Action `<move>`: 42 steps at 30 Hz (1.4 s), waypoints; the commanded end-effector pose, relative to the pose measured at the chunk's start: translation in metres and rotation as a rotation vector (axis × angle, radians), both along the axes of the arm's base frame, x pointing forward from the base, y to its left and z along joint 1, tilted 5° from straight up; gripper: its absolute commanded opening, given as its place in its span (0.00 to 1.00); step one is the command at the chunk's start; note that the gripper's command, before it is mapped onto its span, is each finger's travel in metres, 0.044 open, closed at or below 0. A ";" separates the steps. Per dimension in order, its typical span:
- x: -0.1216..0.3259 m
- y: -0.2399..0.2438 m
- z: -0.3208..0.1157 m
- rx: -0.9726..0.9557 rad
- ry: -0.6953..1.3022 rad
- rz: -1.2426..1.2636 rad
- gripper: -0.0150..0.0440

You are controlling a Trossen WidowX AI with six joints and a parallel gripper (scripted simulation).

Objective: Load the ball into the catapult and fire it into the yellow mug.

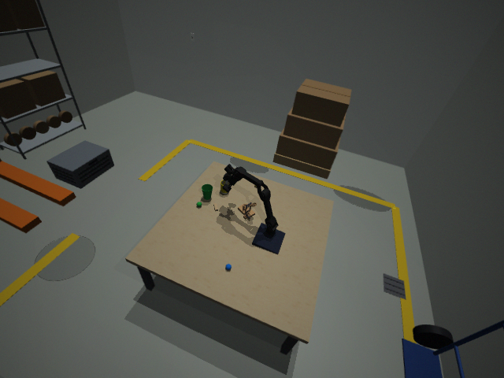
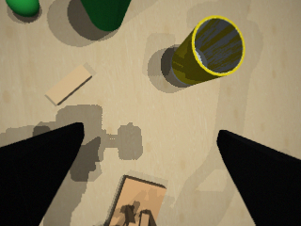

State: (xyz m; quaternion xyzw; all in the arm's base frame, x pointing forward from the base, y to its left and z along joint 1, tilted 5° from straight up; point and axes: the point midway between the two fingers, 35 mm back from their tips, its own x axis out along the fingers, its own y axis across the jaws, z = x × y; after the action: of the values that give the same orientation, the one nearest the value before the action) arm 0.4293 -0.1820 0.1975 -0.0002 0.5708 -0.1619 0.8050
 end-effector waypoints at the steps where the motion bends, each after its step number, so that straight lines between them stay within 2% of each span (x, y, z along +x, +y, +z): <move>1: 0.009 -0.024 0.012 0.019 -0.090 -0.081 1.00; 14: 0.017 -0.107 0.064 0.054 -0.392 -0.324 1.00; 42: 0.014 -0.103 0.064 0.052 -0.391 -0.320 1.00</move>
State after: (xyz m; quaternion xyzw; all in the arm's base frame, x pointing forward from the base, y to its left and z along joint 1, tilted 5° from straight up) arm 0.4433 -0.2851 0.2618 0.1421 0.4012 -0.2696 0.8638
